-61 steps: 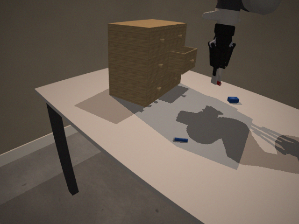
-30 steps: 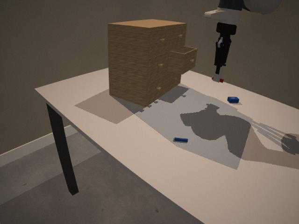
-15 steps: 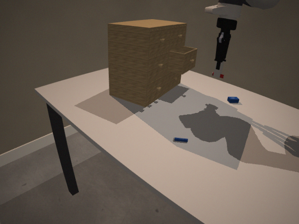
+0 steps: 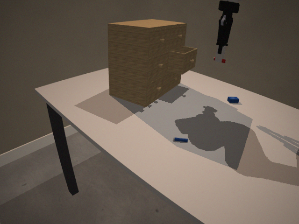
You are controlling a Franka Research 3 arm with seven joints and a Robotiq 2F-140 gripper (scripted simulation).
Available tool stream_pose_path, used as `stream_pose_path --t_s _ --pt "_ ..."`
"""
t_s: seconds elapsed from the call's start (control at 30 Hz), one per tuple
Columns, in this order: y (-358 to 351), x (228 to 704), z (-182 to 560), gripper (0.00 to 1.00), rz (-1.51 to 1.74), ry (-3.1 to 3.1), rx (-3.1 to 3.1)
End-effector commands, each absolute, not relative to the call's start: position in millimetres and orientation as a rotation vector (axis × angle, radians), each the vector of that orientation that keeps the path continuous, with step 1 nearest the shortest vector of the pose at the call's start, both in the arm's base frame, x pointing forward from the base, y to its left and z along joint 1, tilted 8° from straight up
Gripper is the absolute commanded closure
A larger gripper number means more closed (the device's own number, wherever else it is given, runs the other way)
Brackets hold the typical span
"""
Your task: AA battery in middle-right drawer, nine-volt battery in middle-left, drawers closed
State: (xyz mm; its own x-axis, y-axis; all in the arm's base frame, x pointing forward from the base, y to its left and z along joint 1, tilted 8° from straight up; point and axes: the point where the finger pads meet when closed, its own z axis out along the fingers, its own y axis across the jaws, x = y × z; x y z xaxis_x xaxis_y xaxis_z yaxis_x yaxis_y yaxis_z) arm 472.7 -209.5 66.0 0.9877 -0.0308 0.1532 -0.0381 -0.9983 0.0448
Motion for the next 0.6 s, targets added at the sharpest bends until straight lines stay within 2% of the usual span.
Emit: stream_pose_path --t_s 0.0,0.57 --pt "-209 464 74 0.94 0.200 -0.007 3.087" --pt "-207 460 107 0.94 0.200 -0.007 3.087"
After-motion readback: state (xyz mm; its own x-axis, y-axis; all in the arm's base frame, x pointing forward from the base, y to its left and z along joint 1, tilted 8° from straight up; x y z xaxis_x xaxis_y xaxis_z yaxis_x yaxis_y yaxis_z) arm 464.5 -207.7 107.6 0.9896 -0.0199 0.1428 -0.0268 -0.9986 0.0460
